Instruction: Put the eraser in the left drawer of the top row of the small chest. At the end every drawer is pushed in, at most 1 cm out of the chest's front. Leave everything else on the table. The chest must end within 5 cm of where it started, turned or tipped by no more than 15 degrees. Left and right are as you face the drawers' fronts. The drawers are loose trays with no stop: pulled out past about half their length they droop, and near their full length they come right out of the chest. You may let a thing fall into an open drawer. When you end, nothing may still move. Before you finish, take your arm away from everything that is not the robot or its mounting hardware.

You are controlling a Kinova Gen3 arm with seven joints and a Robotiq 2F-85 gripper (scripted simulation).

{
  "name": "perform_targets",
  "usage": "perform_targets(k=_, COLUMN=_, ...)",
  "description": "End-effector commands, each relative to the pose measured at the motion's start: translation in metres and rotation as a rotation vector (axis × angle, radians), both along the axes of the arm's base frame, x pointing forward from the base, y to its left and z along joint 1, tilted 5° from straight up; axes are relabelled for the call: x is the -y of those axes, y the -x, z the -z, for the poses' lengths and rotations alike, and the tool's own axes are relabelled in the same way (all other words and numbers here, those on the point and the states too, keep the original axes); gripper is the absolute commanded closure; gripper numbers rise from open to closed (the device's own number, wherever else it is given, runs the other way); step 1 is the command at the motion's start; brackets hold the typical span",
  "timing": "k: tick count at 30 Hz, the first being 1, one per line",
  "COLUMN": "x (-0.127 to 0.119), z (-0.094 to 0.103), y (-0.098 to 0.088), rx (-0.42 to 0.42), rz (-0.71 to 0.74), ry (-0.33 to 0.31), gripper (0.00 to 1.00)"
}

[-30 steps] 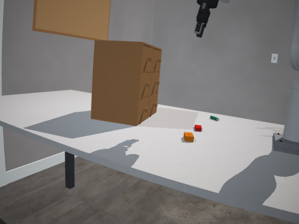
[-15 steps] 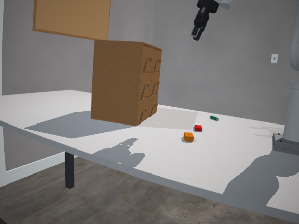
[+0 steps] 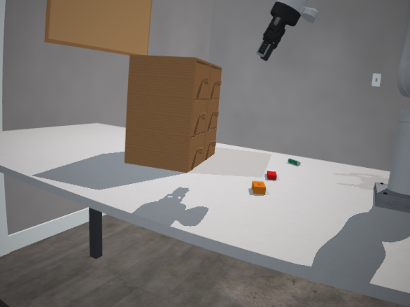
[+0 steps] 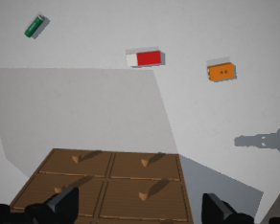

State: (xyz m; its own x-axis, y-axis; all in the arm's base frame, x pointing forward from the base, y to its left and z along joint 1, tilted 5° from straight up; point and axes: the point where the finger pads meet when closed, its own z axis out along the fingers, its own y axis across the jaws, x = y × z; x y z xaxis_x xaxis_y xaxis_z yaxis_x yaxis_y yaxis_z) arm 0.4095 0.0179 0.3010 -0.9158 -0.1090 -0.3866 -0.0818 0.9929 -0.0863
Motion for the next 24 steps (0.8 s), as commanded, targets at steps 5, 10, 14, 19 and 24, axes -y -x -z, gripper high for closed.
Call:
perform_targets(k=5, x=-0.001, z=0.007, y=-0.005, rx=0.066, rz=-0.007, ry=-0.008, gripper=0.00)
perform_targets(k=10, x=-0.001, z=0.013, y=-0.010, rx=0.111, rz=-0.012, ry=-0.012, gripper=0.00)
perform_targets(k=14, x=-0.002, z=0.015, y=-0.011, rx=0.129, rz=-0.014, ry=-0.014, gripper=0.00)
perform_targets(k=19, x=-0.002, z=0.022, y=-0.016, rx=0.172, rz=-0.018, ry=-0.018, gripper=0.00)
perform_targets(k=24, x=-0.002, z=0.029, y=-0.020, rx=0.213, rz=-0.022, ry=-0.019, gripper=0.00)
